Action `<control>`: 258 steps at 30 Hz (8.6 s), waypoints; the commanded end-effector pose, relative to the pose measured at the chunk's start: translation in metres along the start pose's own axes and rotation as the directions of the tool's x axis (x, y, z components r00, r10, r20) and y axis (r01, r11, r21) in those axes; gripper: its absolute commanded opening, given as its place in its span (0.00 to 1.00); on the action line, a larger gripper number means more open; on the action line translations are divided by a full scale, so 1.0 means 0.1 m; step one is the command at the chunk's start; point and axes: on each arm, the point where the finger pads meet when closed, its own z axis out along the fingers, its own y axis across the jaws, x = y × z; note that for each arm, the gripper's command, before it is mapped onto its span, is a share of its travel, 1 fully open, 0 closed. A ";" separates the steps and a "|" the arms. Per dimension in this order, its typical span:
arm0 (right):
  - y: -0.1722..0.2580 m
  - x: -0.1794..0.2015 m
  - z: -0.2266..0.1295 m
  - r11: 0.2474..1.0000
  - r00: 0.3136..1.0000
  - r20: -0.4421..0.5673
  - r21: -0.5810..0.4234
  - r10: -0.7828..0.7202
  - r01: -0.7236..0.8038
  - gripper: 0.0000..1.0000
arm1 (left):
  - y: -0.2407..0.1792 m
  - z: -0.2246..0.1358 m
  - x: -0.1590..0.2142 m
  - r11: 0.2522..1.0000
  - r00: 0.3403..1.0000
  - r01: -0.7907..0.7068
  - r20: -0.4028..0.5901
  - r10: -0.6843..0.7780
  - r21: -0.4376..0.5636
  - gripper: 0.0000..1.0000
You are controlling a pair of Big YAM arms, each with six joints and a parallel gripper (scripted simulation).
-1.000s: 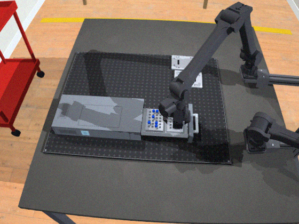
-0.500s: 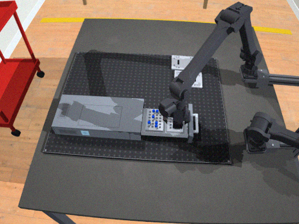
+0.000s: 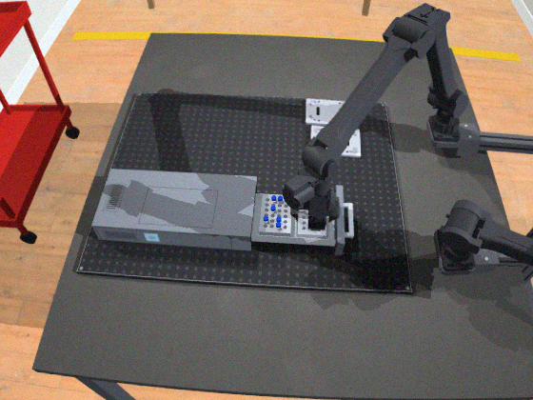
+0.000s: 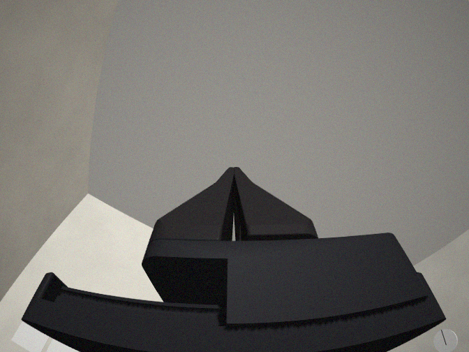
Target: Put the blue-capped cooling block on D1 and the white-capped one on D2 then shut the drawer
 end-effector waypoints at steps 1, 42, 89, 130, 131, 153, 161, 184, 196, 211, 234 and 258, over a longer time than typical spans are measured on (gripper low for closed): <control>-0.16 -0.08 -0.06 1.000 1.000 0.018 0.020 0.001 -0.001 0.42 | -0.02 0.08 0.23 1.000 0.999 -0.008 -0.034 0.008 0.001 0.00; -0.16 -0.08 -0.06 1.000 1.000 0.018 0.020 0.001 -0.001 0.00 | -0.02 0.08 0.23 1.000 0.999 -0.008 -0.034 0.008 0.001 0.00; -0.23 -0.15 -0.44 0.998 0.998 0.055 0.060 0.007 -0.010 0.00 | -0.02 0.08 0.23 1.000 0.999 -0.008 -0.034 0.008 0.001 0.00; -0.20 -0.21 -0.56 0.998 0.998 0.056 0.060 0.010 -0.014 0.00 | -0.02 0.08 0.23 1.000 0.999 -0.008 -0.034 0.008 0.001 0.00; -0.20 -0.21 -0.57 0.998 0.998 0.056 0.060 0.010 -0.014 0.00 | -0.02 0.08 0.23 1.000 0.999 -0.008 -0.034 0.008 0.001 0.00; -0.19 -0.21 -0.61 0.998 0.998 0.055 0.058 0.010 -0.013 0.00 | -0.02 0.08 0.23 1.000 0.999 -0.008 -0.034 0.008 0.001 0.00; -0.19 -0.21 -0.62 0.998 0.998 0.055 0.057 0.010 -0.013 0.00 | -0.02 0.08 0.23 1.000 0.999 -0.008 -0.034 0.008 0.001 0.00; -0.19 -0.21 -0.65 0.998 0.998 0.055 0.057 0.010 -0.013 0.00 | -0.02 0.08 0.23 1.000 0.999 -0.008 -0.034 0.008 0.001 0.00; -0.19 -0.21 -0.67 0.998 0.998 0.055 0.056 0.010 -0.013 0.00 | -0.02 0.08 0.23 1.000 0.999 -0.008 -0.034 0.008 0.001 0.00; -0.19 -0.21 -0.69 0.998 0.998 0.055 0.055 0.010 -0.013 0.00 | -0.02 0.08 0.23 1.000 0.999 -0.008 -0.034 0.008 0.001 0.00; -0.25 -0.12 -0.75 1.000 1.000 0.019 -0.011 0.007 -0.006 0.00 | -0.02 0.08 0.23 1.000 0.999 -0.008 -0.034 0.008 0.001 0.00; -0.13 -0.18 -0.84 0.991 0.998 -0.063 -0.132 -0.016 0.008 0.00 | -0.02 0.08 0.23 1.000 0.999 -0.008 -0.034 0.008 0.001 0.00</control>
